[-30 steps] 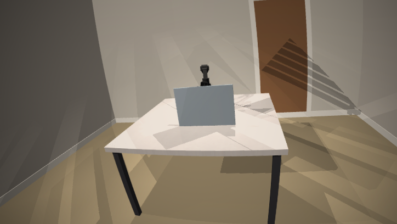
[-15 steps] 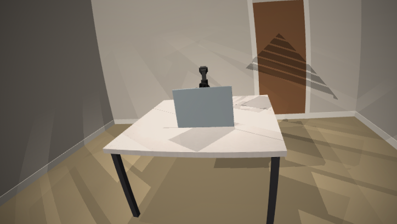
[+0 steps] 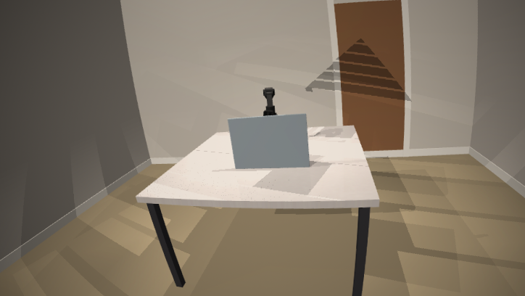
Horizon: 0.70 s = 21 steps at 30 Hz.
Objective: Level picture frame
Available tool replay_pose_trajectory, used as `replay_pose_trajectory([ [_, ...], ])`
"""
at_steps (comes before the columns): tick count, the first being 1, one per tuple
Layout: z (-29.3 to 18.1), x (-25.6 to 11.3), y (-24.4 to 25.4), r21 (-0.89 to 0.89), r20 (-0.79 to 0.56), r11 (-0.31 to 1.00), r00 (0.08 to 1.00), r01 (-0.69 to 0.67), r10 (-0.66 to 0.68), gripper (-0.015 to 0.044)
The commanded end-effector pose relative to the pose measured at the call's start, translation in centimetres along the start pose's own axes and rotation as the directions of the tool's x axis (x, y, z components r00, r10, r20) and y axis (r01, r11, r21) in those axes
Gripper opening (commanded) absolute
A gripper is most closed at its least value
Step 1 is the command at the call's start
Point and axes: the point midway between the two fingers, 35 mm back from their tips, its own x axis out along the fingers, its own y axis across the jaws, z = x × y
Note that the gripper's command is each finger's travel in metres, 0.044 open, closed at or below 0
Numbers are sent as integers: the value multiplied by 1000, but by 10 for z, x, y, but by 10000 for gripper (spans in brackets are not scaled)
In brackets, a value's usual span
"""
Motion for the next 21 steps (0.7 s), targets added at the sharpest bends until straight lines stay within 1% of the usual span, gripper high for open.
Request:
replay_pose_trajectory([
  [1, 0, 0, 2, 6, -2, 1000, 1000, -15, 15, 0],
  [21, 0, 0, -4, 1, 1, 1000, 1000, -3, 3, 0],
])
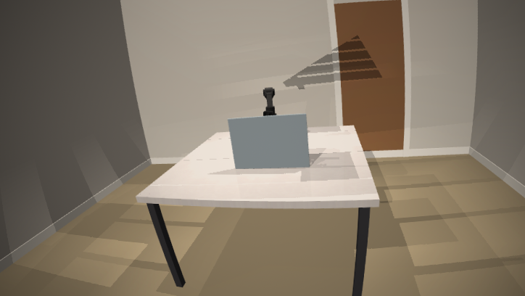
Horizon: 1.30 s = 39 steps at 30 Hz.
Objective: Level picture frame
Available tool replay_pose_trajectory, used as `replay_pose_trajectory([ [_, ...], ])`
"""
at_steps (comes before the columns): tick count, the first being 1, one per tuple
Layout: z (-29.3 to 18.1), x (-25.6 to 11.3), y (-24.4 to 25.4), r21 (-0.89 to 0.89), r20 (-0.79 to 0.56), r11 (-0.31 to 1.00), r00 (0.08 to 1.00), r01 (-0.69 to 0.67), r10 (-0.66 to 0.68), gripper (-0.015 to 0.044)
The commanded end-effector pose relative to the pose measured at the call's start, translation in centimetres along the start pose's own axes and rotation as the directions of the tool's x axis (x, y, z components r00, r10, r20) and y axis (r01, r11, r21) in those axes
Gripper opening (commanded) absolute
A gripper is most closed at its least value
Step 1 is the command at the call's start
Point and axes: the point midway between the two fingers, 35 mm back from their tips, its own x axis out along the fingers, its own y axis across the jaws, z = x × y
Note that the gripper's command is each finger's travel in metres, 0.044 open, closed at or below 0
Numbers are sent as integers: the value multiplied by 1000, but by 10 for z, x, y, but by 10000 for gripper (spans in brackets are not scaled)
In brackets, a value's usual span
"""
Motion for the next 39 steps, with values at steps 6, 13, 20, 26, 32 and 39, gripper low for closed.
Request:
replay_pose_trajectory([
  [6, 0, 0, -1, 5, 0, 1000, 1000, 1, -1, 0],
  [13, 0, 0, -1, 57, -1, 998, 1000, 1, -1, 0],
  [20, 0, 0, -2, 89, -1, 996, 1000, 1, -1, 0],
  [26, 0, 0, -3, 125, -2, 992, 1000, 1, -1, 0],
  [32, 0, 0, -3, 156, -2, 988, 1000, 1, -1, 0],
  [39, 0, 0, -4, 156, -2, 988, 1000, 4, -4, 79],
])
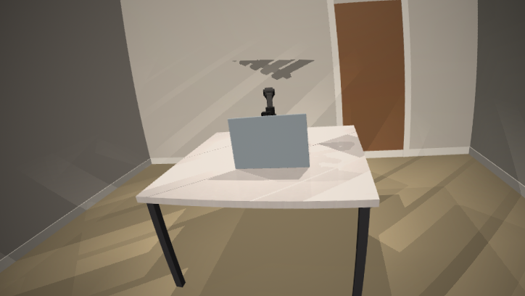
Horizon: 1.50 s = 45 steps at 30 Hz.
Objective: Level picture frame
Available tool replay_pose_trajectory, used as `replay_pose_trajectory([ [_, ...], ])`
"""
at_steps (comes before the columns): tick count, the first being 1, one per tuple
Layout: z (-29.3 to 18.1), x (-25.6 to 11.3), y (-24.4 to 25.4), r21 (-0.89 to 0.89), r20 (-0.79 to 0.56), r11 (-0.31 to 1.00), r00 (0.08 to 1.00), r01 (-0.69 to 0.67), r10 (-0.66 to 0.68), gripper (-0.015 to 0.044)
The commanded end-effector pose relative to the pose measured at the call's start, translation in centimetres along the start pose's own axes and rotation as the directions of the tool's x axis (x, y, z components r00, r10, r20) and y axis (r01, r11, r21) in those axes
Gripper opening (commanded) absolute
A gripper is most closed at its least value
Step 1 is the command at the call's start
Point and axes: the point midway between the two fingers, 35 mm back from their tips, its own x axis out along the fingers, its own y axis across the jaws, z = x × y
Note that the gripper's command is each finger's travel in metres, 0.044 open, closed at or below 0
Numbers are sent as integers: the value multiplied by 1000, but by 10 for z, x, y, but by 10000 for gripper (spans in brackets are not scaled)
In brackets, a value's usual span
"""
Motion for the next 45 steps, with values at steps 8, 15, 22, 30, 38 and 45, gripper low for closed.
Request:
replay_pose_trajectory([
  [8, 0, 0, 0, -2, 0, 1000, 1000, 0, 0, 260],
  [15, -3, -33, 5, -50, -1, 999, 1000, -3, 3, 260],
  [22, 0, -95, -2, -143, -4, 990, 1000, -8, 8, 260],
  [30, -13, -108, 9, -136, -8, 991, 1000, -9, 8, 260],
  [38, -26, -167, 31, -144, -5, 990, 1000, -4, 4, 260],
  [45, -16, -198, 36, -150, -3, 989, 1000, 0, -1, 260],
])
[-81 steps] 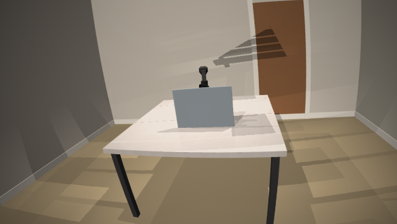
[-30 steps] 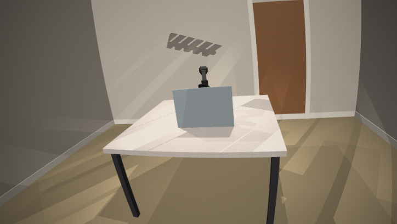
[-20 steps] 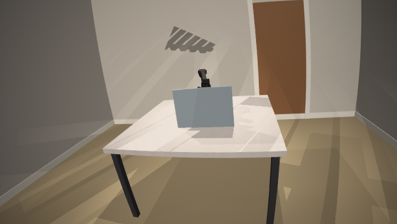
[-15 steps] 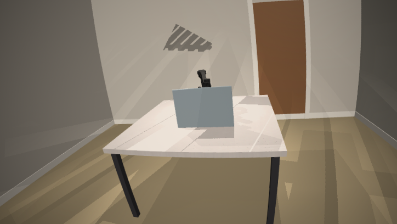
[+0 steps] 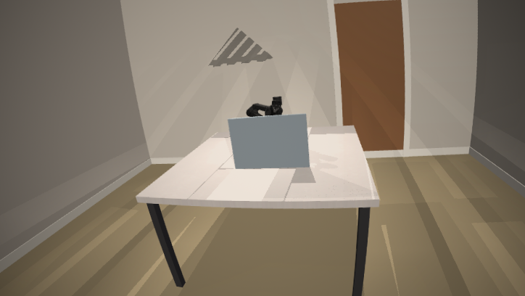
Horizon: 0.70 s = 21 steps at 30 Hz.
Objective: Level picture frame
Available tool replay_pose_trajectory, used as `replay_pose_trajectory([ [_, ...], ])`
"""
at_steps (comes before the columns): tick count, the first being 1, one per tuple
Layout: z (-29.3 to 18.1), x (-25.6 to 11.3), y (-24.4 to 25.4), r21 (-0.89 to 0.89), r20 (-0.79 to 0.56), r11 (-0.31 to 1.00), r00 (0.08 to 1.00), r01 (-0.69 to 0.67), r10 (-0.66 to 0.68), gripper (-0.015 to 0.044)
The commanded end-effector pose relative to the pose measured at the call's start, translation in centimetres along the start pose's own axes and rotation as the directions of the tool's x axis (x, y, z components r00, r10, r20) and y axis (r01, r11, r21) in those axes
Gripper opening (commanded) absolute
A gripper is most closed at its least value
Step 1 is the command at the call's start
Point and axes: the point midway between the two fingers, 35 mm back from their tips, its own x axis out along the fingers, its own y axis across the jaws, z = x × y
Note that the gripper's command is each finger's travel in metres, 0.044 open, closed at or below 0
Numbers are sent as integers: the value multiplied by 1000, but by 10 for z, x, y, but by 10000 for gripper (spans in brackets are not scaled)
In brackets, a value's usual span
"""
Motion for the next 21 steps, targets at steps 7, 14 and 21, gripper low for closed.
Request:
replay_pose_trajectory([
  [7, 6, -8, 2, -5, 9, 1000, 1000, 2, -2, 260],
  [14, 6, -8, 2, -5, 9, 1000, 1000, 2, -2, 260],
  [21, 6, -8, 2, -5, 9, 1000, 1000, 2, -2, 260],
])
